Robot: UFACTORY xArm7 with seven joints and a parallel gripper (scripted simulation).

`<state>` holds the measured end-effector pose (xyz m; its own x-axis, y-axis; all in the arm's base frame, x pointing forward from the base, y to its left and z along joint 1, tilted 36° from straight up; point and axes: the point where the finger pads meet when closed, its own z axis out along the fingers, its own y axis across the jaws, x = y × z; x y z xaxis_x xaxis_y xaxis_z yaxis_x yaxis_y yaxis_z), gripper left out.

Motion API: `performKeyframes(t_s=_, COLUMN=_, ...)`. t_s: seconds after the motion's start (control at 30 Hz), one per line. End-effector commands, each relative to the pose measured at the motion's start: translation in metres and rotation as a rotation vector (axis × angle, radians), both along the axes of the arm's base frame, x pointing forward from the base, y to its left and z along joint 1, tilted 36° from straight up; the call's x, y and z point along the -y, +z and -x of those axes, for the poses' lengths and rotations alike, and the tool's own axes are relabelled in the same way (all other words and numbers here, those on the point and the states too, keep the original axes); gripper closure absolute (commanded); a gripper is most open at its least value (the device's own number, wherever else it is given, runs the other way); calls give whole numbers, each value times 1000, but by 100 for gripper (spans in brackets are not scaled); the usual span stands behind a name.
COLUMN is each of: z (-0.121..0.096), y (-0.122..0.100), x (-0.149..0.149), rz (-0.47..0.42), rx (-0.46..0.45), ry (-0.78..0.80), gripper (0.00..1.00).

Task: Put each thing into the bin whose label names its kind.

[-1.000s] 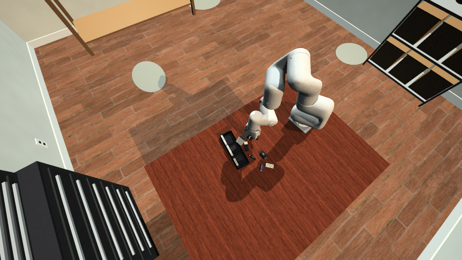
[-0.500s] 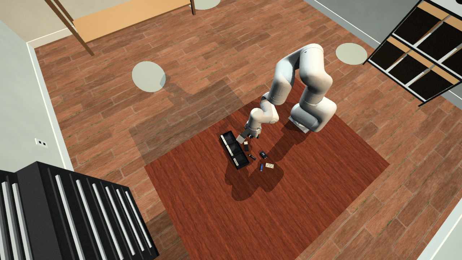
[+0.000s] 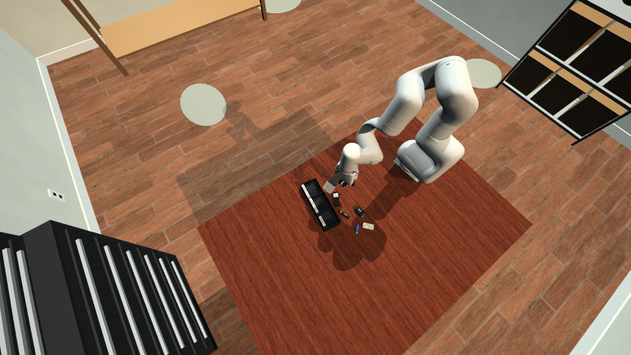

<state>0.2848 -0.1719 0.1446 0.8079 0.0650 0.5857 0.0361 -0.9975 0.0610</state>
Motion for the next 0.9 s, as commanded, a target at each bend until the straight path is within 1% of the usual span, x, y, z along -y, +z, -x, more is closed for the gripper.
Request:
performKeyframes(t_s=0.0, z=1, y=2, x=0, rz=-1, rx=-2, ry=0, gripper=100)
performKeyframes(t_s=0.3, z=1, y=2, x=0, rz=-1, rx=-2, ry=0, gripper=100)
performKeyframes(t_s=0.37, z=5, y=8, x=0, rz=-1, rx=-2, ry=0, gripper=100)
performKeyframes(t_s=0.5, z=5, y=8, x=0, rz=-1, rx=-2, ry=0, gripper=100)
performKeyframes(t_s=0.87, z=-35, y=38, x=38, rz=-1, rx=-1, ry=0, gripper=100)
